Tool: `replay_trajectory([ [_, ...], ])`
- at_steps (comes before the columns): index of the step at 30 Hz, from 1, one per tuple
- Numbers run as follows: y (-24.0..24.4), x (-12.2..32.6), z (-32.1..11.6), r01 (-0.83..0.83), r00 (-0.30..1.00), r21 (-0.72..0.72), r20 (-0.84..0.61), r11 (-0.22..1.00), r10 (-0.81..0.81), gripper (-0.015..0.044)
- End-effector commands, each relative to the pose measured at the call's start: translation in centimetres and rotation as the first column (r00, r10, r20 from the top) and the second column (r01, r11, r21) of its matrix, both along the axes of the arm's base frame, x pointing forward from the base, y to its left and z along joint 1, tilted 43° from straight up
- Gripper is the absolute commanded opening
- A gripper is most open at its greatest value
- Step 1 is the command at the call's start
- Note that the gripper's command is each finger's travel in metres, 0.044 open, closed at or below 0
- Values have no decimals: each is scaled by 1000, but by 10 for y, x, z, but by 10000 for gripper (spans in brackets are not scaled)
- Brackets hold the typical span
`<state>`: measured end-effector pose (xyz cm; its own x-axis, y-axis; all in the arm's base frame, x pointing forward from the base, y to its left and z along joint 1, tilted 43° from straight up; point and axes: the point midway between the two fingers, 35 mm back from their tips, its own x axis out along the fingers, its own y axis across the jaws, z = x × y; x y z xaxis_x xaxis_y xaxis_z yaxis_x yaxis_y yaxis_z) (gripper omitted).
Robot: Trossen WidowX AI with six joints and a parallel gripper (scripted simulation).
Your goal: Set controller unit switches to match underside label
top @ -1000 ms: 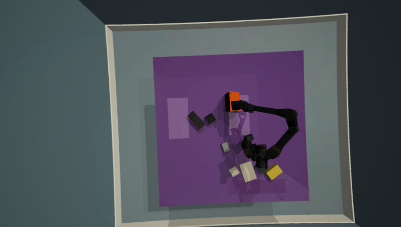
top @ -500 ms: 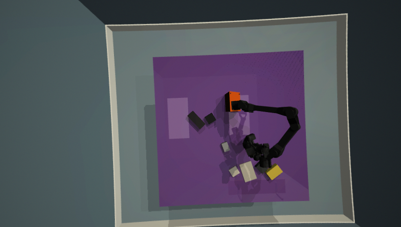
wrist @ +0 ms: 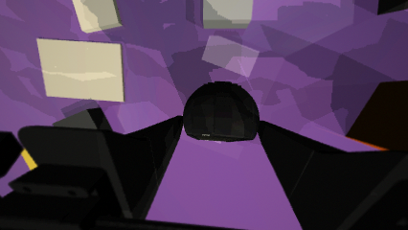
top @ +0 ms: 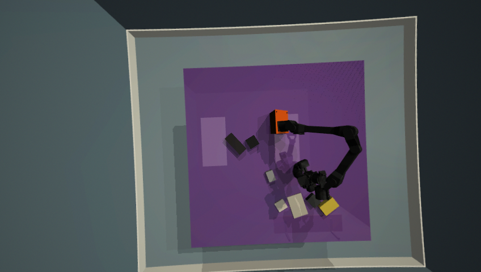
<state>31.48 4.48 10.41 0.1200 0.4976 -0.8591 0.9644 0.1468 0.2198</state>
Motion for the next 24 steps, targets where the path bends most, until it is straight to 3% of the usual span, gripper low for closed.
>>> replay_trajectory([
  [1, 5, -1, 5, -3, 1000, 2, 4, 1000, 3, 335],
  [24, 18, -6, 19, -1, 1000, -6, 5, 1000, 1, 335],
])
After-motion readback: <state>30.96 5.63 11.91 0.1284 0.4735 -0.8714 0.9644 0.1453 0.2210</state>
